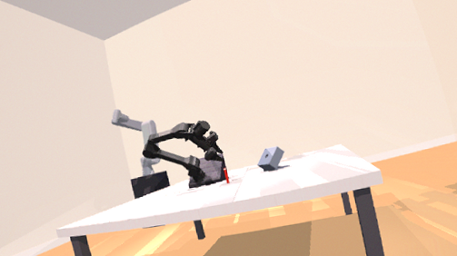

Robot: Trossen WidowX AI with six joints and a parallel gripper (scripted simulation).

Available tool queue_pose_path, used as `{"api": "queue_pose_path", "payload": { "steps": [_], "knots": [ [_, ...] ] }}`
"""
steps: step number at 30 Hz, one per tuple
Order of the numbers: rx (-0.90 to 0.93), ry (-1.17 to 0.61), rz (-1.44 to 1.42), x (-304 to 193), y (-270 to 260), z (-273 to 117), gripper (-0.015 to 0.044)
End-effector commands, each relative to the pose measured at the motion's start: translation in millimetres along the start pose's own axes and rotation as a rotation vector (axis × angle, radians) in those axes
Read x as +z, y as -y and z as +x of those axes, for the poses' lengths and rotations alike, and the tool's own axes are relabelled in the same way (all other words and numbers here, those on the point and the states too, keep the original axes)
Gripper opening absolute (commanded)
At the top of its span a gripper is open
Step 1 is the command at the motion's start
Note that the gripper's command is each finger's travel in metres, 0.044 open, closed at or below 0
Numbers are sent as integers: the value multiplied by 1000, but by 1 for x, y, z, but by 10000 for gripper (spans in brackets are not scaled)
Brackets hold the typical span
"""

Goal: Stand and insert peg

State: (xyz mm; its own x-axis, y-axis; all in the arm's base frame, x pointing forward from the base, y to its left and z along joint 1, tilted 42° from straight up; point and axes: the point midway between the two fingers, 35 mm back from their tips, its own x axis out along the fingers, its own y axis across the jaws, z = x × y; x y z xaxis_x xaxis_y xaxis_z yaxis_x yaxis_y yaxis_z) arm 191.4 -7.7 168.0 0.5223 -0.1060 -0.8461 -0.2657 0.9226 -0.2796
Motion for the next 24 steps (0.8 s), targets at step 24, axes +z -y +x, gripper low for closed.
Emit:
{"api": "queue_pose_path", "payload": {
  "steps": [24],
  "knots": [
    [-421,-631,-124,15,20,10,440]
  ]
}}
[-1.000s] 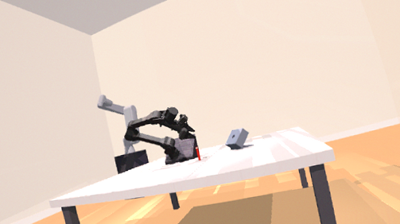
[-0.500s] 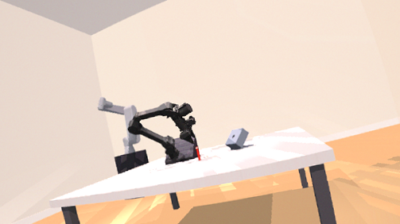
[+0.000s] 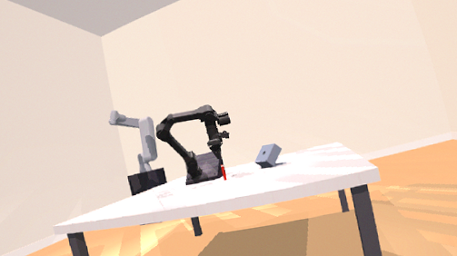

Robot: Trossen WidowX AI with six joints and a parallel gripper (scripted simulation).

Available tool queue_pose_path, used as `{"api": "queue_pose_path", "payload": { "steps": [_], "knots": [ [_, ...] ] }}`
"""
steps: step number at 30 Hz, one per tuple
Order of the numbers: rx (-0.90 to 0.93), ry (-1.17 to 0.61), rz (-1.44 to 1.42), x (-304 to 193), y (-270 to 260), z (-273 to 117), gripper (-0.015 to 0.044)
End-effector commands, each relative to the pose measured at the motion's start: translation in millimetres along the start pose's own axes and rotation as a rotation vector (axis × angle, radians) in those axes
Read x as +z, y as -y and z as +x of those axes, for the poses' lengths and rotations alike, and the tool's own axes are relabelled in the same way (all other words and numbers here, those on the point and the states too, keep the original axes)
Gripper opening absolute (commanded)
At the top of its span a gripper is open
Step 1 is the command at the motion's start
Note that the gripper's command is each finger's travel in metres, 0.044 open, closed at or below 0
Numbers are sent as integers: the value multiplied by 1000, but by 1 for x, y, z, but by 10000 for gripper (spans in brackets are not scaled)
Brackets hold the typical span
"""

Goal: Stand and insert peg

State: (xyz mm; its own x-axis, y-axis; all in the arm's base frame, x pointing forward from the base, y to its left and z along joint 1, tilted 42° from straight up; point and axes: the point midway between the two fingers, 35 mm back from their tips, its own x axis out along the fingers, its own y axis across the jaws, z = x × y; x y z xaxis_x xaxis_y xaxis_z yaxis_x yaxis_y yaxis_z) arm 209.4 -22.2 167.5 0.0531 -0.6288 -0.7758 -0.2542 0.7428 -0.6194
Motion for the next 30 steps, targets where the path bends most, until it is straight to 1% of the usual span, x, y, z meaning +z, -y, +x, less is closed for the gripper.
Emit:
{"api": "queue_pose_path", "payload": {
  "steps": [1,9,20,30],
  "knots": [
    [-45,-17,-3,4,3,-3,440],
    [-45,-17,-15,4,3,-2,440],
    [-44,-21,-196,4,4,16,440],
    [-43,-21,-199,4,5,20,440]
  ]
}}
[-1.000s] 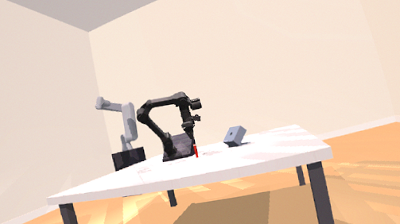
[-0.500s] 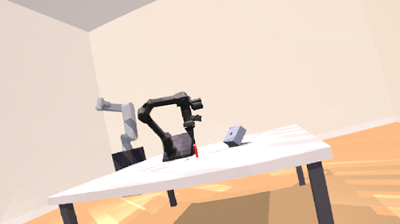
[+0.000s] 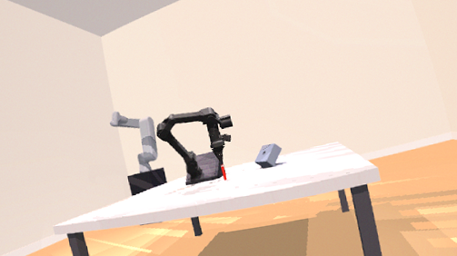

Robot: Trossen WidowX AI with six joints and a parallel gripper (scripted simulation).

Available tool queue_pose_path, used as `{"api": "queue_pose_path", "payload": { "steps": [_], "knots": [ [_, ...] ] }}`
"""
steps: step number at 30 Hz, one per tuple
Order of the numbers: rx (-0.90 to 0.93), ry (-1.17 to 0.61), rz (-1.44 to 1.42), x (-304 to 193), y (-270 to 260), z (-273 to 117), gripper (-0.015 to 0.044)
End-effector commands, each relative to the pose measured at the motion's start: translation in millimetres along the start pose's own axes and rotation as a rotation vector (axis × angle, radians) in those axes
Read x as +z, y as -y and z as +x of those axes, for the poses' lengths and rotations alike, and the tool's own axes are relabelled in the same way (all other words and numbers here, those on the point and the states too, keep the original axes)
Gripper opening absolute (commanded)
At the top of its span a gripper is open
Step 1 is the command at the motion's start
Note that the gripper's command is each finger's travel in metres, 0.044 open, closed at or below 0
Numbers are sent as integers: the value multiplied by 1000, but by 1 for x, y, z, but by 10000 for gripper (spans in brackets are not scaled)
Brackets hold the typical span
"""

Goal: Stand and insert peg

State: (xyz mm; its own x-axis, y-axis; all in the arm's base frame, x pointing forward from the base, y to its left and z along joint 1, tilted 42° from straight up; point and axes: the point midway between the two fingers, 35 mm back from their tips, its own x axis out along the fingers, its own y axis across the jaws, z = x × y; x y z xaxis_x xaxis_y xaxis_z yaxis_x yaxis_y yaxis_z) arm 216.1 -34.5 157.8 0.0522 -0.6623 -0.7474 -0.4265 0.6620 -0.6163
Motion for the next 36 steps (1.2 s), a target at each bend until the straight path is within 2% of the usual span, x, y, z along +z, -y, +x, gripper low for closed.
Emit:
{"api": "queue_pose_path", "payload": {
  "steps": [1,36],
  "knots": [
    [-2,-5,-13,-1,-1,6,440],
    [-5,-5,-12,-2,0,62,440]
  ]
}}
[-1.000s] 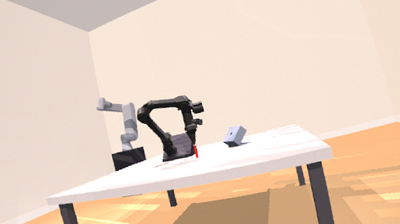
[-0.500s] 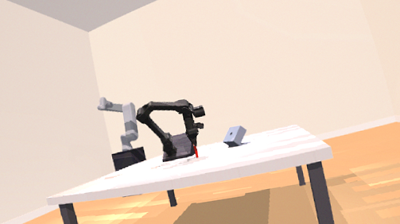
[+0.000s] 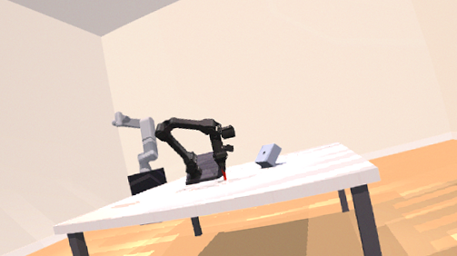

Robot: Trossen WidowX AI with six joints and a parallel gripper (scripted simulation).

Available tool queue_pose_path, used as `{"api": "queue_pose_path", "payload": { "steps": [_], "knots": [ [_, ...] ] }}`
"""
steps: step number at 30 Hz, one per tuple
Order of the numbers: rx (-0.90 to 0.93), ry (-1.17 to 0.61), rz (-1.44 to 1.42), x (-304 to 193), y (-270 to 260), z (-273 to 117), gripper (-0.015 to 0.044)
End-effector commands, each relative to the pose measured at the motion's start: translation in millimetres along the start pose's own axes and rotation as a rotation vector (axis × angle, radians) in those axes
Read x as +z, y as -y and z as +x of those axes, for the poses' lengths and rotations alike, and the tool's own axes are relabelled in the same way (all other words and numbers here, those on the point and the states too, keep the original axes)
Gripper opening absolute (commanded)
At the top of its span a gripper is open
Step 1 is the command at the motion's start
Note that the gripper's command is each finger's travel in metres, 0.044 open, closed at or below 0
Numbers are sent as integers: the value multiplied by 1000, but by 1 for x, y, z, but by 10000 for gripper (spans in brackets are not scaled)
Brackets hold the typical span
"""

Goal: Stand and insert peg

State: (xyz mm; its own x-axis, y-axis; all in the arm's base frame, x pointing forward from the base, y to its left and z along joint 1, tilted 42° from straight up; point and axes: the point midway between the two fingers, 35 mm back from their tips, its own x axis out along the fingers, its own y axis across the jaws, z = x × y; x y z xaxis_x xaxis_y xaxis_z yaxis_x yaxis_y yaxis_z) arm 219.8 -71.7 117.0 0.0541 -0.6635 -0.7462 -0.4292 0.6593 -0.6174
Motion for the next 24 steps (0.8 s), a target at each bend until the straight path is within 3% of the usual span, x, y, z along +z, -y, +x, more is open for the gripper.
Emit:
{"api": "queue_pose_path", "payload": {
  "steps": [1,4,20,24],
  "knots": [
    [-3,-6,-9,-2,-1,8,440],
    [-3,-6,-9,-2,-1,8,440],
    [-1,-2,0,-1,0,4,20],
    [-1,-2,0,-1,0,4,0]
  ]
}}
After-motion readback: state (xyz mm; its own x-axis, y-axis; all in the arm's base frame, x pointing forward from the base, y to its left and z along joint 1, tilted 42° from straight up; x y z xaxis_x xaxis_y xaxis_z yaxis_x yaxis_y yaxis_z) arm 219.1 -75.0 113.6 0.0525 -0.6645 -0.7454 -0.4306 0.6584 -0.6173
